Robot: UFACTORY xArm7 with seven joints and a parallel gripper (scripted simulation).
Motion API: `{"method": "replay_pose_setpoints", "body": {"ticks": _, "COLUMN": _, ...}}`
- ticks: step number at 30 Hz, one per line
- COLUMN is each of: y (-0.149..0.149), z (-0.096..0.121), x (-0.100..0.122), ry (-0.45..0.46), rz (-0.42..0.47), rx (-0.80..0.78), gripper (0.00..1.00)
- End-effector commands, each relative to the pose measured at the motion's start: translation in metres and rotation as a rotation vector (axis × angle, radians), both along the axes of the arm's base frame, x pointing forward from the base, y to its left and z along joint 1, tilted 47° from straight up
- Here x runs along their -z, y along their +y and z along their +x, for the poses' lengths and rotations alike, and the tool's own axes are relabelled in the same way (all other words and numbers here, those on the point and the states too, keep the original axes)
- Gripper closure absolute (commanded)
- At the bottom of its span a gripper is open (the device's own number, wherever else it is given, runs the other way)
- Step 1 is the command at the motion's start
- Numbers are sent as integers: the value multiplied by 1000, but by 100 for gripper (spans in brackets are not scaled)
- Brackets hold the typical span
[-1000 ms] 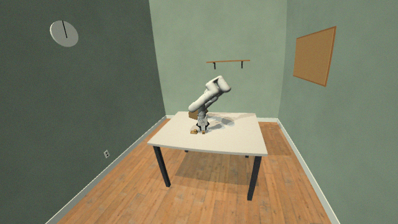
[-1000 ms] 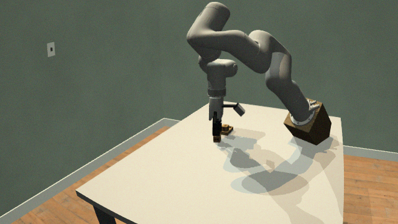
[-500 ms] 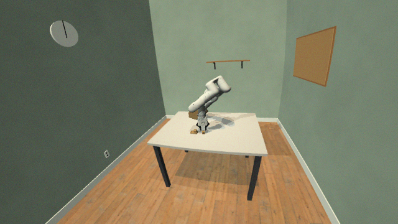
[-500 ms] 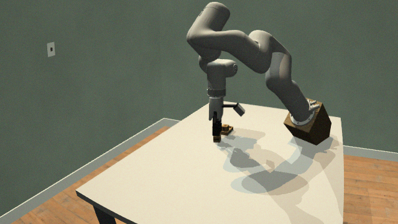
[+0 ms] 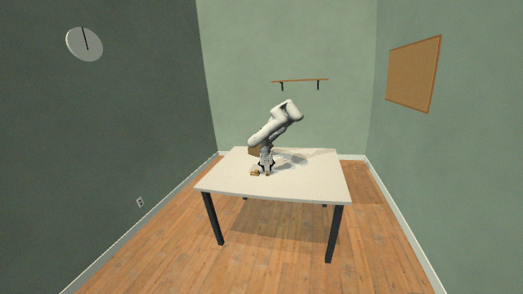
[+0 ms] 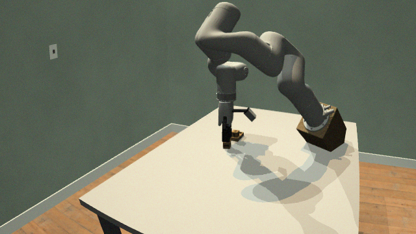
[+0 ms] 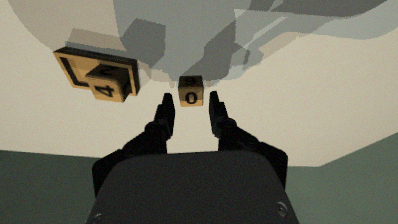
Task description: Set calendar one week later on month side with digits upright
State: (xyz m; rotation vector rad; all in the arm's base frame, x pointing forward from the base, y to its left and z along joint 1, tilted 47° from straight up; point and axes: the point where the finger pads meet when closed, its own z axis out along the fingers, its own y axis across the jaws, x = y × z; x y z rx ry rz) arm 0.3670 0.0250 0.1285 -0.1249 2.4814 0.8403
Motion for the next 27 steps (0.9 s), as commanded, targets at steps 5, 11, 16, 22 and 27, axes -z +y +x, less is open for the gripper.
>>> {"method": "replay_pose_setpoints", "body": {"ticks": 5, "y": -1, "z": 0, "x": -1, "ry": -2, "rz": -1, "rx": 2, "gripper": 53}}
{"method": "replay_pose_setpoints", "body": {"ticks": 11, "y": -1, "z": 1, "x": 0, "ry": -2, "rz": -1, "rx": 2, "gripper": 53}}
{"method": "replay_pose_setpoints", "body": {"ticks": 16, "y": 0, "z": 1, "x": 1, "ry": -2, "rz": -1, "rx": 2, "gripper": 53}}
{"method": "replay_pose_setpoints", "body": {"ticks": 22, "y": 5, "z": 5, "x": 6, "ry": -2, "rz": -1, "rx": 2, "gripper": 53}}
{"method": "replay_pose_setpoints", "body": {"ticks": 27, "y": 9, "z": 8, "x": 12, "ry": -2, "rz": -1, "rx": 2, "gripper": 53}}
